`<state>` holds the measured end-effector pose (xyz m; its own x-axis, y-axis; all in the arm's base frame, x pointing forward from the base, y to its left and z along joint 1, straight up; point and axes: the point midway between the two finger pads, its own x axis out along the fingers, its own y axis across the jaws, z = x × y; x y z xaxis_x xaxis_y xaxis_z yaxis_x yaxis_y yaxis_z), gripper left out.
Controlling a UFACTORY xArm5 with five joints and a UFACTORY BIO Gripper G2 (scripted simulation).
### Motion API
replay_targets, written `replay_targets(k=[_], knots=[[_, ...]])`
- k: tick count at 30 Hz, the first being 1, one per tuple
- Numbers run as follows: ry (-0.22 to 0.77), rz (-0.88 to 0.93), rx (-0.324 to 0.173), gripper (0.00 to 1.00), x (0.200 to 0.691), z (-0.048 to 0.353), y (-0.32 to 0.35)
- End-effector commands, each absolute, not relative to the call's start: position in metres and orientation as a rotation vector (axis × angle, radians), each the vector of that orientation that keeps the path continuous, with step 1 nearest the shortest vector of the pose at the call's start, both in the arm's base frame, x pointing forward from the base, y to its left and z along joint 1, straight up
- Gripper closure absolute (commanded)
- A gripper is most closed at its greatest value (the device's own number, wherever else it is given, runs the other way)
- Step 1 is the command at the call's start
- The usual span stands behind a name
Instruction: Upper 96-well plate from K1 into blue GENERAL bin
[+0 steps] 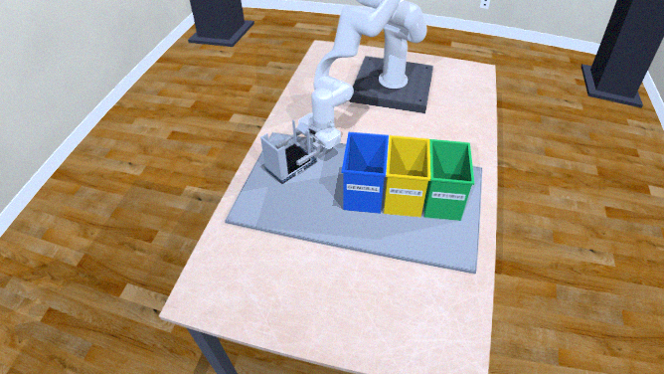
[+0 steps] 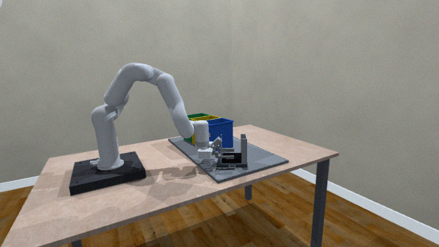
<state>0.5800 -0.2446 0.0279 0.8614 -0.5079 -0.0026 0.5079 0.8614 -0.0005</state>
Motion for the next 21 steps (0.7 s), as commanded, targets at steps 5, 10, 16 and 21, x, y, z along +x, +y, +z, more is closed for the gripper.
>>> replay_targets(k=[5,10,16,21], knots=[[0.0,-0.533,0.002,0.63,0.5807,0.0236,-0.2448],[0.0,-0.533,0.002,0.63,0.5807,0.0216,-0.2448],[0.0,-0.533,0.002,0.63,0.5807,0.0209,-0.2448],[0.0,-0.533,0.002,0.63,0.5807,0.0209,-0.2448]])
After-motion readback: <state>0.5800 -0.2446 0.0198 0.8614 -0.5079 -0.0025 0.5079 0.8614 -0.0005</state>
